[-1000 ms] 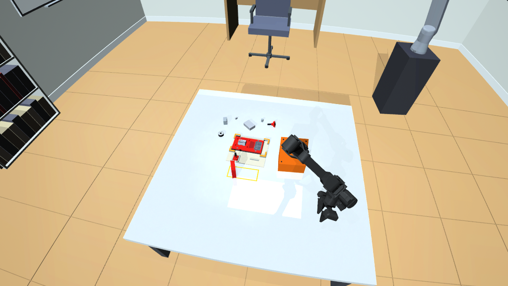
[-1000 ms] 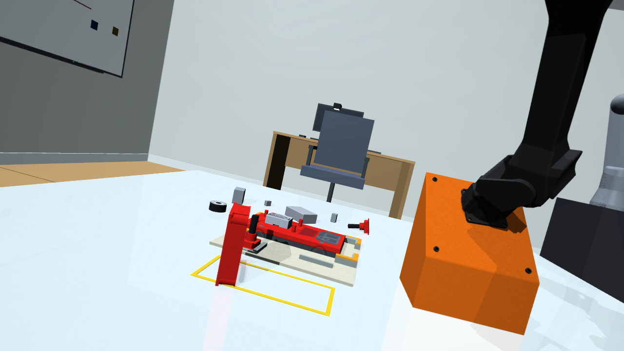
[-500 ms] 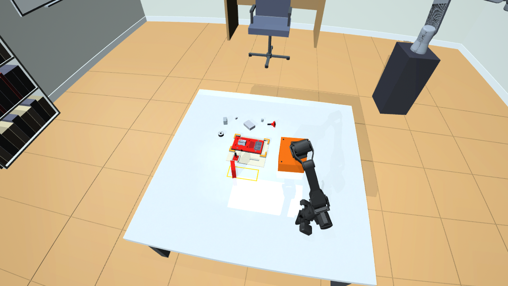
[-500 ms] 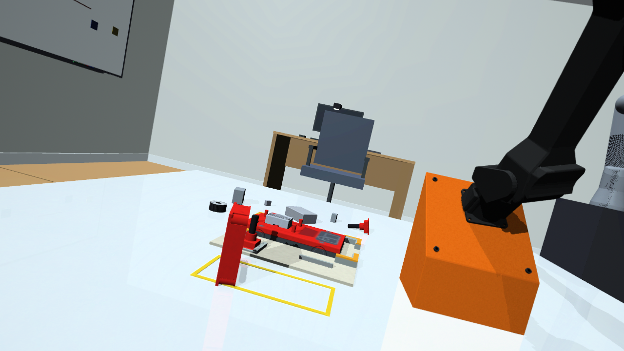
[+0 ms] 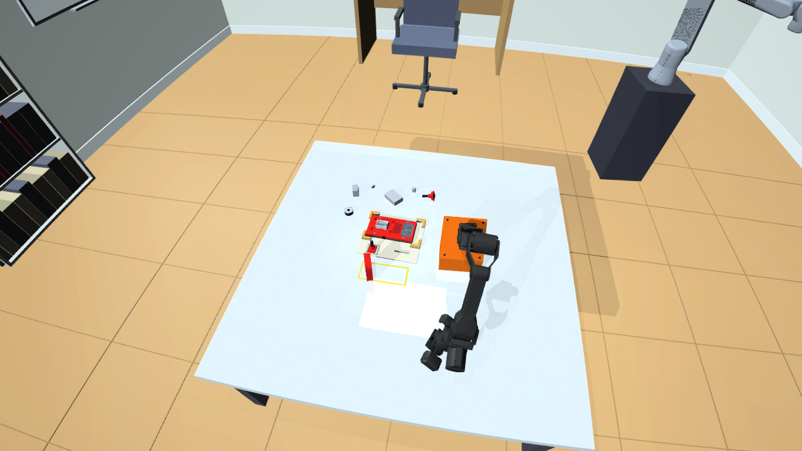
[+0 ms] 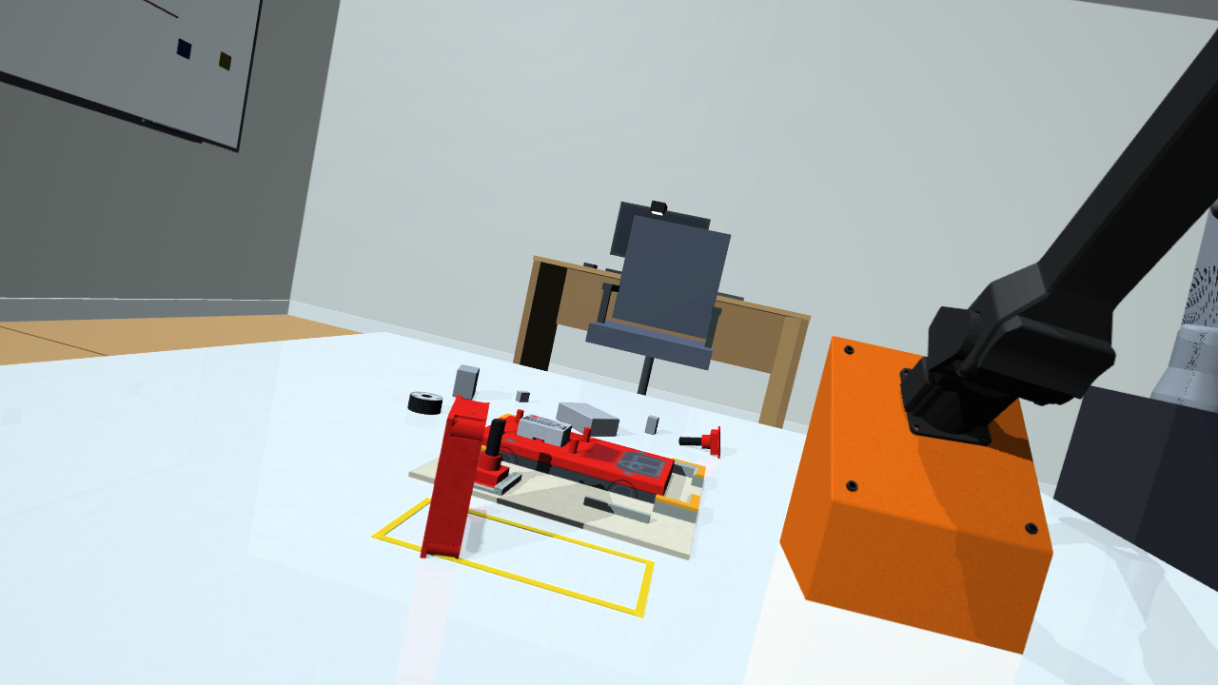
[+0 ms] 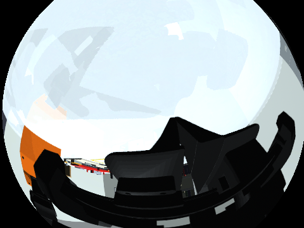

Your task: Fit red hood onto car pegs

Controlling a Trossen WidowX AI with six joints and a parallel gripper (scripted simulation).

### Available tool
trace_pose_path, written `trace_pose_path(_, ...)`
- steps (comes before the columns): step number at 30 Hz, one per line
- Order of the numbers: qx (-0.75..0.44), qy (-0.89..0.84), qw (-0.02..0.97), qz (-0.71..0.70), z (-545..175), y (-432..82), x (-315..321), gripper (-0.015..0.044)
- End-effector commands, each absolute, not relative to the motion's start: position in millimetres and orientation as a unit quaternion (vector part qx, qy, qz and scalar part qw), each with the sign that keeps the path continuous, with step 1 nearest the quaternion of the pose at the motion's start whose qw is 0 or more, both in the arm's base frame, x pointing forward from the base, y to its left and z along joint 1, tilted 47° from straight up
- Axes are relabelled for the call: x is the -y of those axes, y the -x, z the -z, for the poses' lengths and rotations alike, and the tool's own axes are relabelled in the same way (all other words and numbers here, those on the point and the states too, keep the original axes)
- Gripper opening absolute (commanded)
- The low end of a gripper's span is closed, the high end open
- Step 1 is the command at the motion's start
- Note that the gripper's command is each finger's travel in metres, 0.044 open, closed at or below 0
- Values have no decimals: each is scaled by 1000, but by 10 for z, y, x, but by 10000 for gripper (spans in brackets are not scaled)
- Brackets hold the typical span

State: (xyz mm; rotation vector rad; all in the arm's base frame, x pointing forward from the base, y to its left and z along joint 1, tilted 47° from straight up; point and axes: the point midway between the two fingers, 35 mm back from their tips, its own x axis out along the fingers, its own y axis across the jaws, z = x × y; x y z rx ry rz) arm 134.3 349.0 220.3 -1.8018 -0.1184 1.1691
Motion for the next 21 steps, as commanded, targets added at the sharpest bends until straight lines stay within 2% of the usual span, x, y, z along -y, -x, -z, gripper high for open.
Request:
trace_pose_path(1, 9, 726, 479, -493, -2139, -1712, -3399, 0)
trace_pose_path(11, -99, 684, 467, -552, -1750, -2526, -3021, 0)
trace_pose_path(21, -188, 598, 477, -616, -1301, -3151, -2361, 0)
